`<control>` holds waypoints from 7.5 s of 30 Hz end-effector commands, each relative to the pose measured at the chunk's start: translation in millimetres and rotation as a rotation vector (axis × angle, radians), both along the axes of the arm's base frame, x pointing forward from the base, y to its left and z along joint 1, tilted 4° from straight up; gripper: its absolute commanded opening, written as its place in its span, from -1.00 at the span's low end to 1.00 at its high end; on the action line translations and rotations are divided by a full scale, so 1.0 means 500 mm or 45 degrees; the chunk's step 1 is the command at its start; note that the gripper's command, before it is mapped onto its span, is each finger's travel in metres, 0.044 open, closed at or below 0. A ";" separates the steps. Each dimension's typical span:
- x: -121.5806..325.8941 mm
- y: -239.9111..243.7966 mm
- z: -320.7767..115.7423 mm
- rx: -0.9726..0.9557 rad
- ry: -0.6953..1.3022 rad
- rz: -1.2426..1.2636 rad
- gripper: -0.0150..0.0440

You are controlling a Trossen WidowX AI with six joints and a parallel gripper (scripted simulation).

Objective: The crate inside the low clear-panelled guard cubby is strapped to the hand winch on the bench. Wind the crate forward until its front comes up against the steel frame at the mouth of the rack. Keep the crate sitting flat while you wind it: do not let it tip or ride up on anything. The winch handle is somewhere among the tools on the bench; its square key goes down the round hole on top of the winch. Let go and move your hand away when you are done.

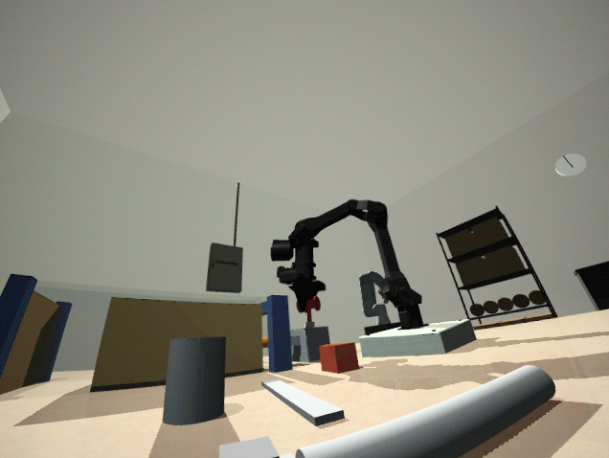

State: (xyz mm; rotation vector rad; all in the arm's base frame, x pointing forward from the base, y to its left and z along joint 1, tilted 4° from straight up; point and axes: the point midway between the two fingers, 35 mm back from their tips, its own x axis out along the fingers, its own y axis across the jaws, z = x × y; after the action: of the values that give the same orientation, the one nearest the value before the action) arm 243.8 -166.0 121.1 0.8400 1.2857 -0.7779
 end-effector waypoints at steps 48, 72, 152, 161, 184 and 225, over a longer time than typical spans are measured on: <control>-0.139 0.039 -0.035 0.072 0.075 0.011 -0.49; -0.192 0.021 -0.039 0.071 0.078 0.011 -0.49; -0.301 -0.120 -0.049 0.062 0.086 0.010 -0.49; -0.304 -0.141 -0.049 0.061 0.086 0.010 -0.49; -0.302 -0.194 -0.049 0.058 0.086 0.010 -0.49; -0.254 -0.292 -0.047 0.053 0.084 0.010 -0.49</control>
State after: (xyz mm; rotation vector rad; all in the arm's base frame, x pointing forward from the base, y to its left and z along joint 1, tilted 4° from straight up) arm 107.8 -304.0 107.0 0.8479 1.3658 -0.7911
